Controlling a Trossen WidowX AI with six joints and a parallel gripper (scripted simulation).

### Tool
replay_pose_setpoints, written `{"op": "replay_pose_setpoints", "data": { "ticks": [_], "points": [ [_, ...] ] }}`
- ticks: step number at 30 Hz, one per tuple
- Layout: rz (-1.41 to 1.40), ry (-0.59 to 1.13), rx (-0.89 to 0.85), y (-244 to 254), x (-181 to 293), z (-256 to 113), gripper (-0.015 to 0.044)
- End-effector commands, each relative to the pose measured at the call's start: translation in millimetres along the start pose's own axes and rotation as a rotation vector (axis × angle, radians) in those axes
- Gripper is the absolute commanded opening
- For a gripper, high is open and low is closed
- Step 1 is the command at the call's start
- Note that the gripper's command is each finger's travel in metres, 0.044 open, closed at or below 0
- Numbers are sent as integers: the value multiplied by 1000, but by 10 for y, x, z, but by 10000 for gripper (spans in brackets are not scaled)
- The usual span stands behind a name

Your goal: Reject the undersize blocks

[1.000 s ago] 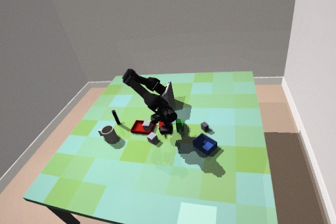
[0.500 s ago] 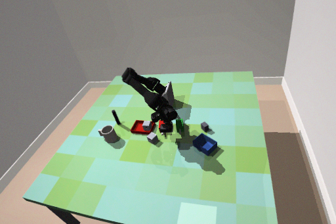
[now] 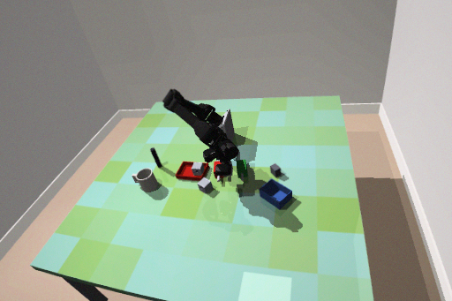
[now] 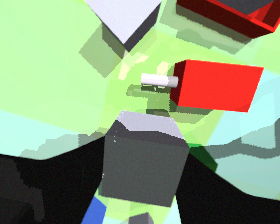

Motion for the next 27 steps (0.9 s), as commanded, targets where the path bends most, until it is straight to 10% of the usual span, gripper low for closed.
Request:
{"op": "replay_pose_setpoints", "data": {
  "ticks": [1, 27],
  "points": [
    [11, 13, -32, -34, -10, -117, 0],
    [10, 13, -31, -239, -25, -109, 0]
  ]
}}
Point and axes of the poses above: the point midway between the two fingers, 35 mm back from their tips, its own z axis out along the fingers, its own y axis across the jaws, x = y × z, the point moved 10 cm from there along -z, back along the fingers, and after that the axes turned 3 degrees about -z, right-handed, at the moved point
